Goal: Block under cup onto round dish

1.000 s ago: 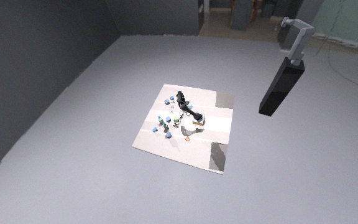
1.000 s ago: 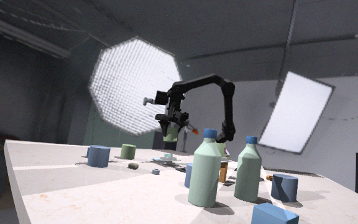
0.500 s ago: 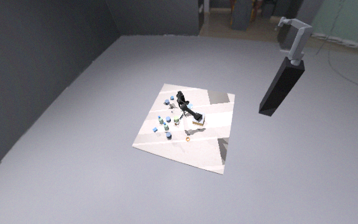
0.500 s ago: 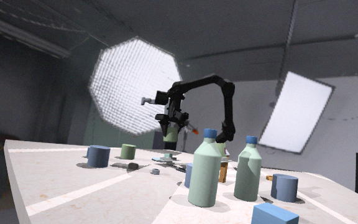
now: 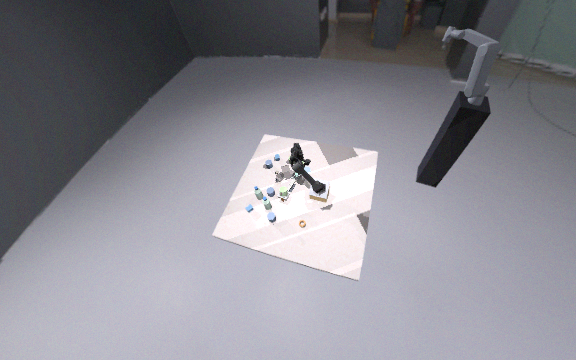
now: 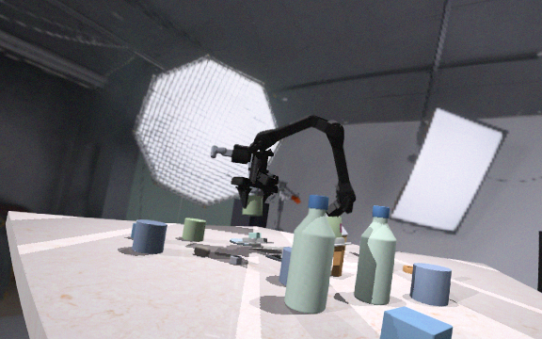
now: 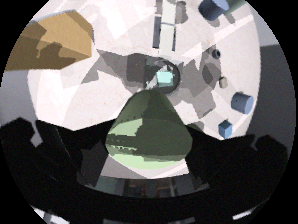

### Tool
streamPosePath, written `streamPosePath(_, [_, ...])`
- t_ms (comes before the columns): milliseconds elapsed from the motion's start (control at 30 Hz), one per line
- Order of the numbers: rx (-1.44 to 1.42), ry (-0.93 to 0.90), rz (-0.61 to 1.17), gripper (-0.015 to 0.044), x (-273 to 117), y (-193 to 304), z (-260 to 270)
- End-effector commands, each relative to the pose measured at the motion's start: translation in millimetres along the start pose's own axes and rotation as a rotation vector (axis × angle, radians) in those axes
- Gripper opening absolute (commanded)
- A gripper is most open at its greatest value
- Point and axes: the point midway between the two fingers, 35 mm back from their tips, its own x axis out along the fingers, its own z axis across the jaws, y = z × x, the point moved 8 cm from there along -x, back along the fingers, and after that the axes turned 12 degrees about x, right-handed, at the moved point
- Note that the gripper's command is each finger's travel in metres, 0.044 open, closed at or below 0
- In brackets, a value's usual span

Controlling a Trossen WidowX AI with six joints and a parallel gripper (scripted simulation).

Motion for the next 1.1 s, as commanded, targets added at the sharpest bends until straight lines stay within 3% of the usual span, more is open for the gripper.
streamPosePath(0, [0.0,0.001,0.005,0.0,3.7,19.6,10.6])
streamPosePath(700, [-0.006,-0.002,0.0,0.0,44.8,117.2,86.0])
streamPosePath(1067, [-0.008,-0.003,-0.004,0.0,79.9,122.2,91.6])
